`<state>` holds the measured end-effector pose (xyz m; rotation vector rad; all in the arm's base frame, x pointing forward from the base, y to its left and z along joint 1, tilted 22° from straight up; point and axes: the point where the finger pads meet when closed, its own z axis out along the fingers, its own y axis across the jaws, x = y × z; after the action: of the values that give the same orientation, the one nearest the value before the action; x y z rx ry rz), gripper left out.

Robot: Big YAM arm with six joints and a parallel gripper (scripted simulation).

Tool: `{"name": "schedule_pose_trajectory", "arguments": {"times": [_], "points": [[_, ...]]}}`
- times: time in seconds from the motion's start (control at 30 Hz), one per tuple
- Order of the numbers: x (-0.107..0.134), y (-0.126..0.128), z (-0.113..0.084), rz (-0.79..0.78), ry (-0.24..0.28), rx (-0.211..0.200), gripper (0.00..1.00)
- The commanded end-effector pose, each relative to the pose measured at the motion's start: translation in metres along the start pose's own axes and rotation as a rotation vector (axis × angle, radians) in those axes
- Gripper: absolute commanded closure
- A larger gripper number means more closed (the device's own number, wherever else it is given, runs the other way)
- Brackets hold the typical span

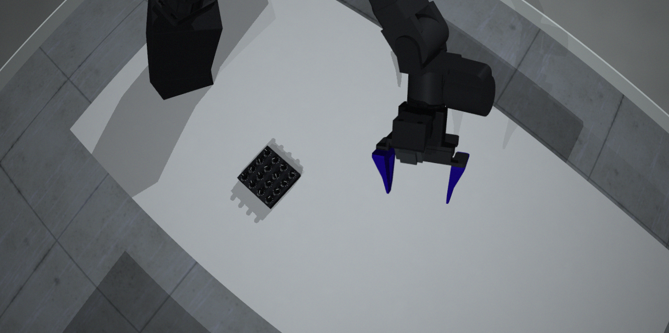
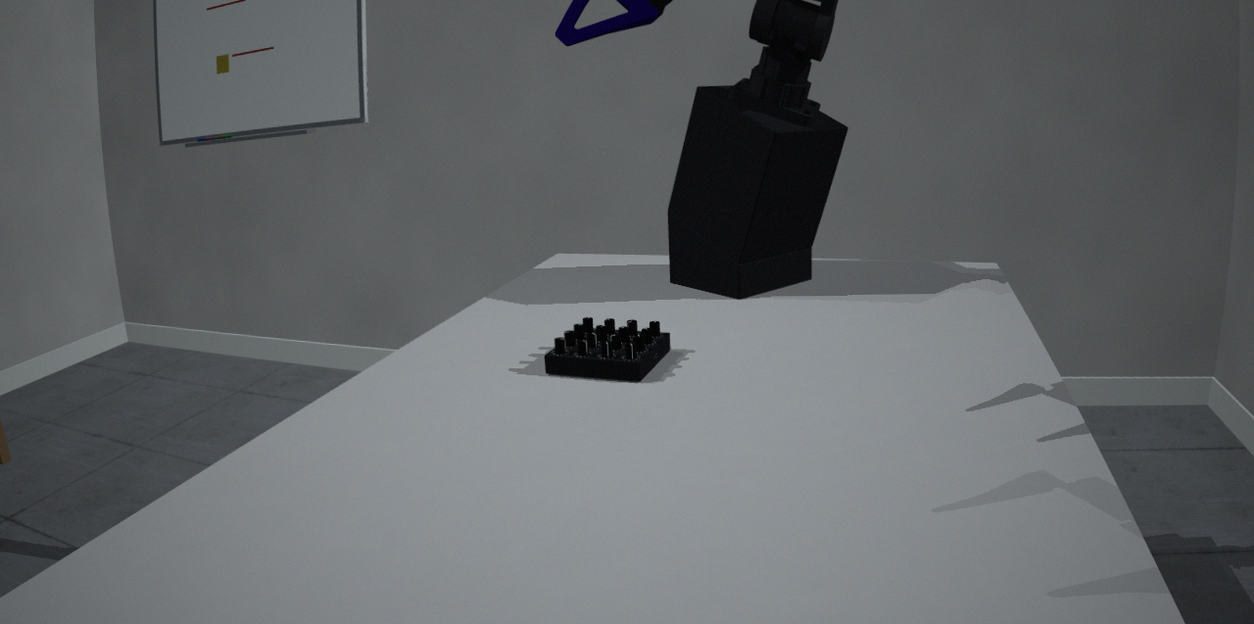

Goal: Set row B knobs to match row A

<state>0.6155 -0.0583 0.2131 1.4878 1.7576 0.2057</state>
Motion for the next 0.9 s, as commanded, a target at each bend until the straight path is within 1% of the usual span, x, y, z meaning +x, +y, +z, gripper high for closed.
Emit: {"name": "schedule_pose_trajectory", "arguments": {"times": [0.0, 0.53, 0.57, 0.6, 0.63, 0.67, 0.7, 0.73, 0.8, 0.87], "points": [[-0.004, 0.004, -0.003, 0.006, -0.005, -0.01, 0.0], [-0.004, 0.004, -0.003, 0.006, -0.005, -0.01, 0.0], [-0.039, 0.043, -0.028, 0.05, -0.048, -0.095, 0.0], [-0.039, 0.044, -0.028, 0.049, -0.048, -0.095, 0.0], [-0.036, 0.041, -0.024, 0.046, -0.045, -0.087, 0.0], [-0.031, 0.034, -0.012, 0.027, -0.038, -0.066, 0.0], [-0.024, 0.022, -0.002, 0.013, -0.028, -0.043, 0.0], [-0.013, -0.001, 0.007, -0.013, -0.01, -0.006, 0.0], [-0.009, -0.011, 0.015, -0.06, 0.011, 0.006, 0.0], [-0.002, -0.028, 0.028, -0.134, 0.048, 0.027, 0.0]]}}
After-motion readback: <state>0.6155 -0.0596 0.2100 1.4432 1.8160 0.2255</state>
